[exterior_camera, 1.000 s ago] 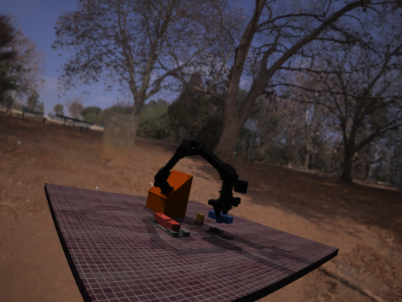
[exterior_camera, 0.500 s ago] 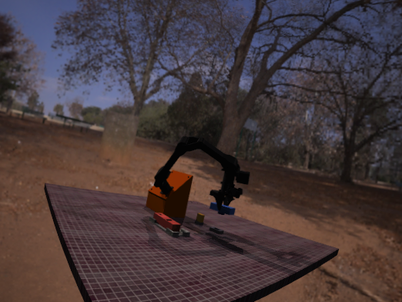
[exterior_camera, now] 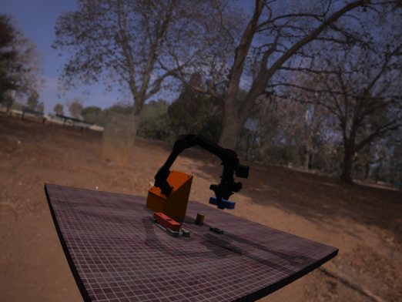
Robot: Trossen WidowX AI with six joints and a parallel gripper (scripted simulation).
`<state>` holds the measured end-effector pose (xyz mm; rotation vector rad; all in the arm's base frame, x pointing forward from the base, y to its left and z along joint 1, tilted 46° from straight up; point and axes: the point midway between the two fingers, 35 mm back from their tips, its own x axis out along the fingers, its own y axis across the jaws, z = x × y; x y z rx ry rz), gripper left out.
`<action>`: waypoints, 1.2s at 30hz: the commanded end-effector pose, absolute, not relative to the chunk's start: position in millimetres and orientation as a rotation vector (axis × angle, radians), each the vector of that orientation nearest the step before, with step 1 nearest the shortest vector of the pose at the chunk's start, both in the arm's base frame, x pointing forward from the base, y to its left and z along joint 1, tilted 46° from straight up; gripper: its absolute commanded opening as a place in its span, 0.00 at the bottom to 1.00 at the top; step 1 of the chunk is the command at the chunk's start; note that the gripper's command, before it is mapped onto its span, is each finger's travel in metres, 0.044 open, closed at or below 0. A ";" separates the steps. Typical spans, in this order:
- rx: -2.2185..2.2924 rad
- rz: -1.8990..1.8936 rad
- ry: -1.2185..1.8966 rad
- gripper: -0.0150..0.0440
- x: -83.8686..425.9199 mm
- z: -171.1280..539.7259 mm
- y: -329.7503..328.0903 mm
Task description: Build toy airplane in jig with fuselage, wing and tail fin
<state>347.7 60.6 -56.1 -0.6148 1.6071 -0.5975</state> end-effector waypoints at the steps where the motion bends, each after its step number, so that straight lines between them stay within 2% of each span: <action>1: -0.656 -0.548 1.634 0.25 348.7 -46.2 48.9; 36: -1.048 -0.062 1.786 0.25 333.2 24.6 -42.2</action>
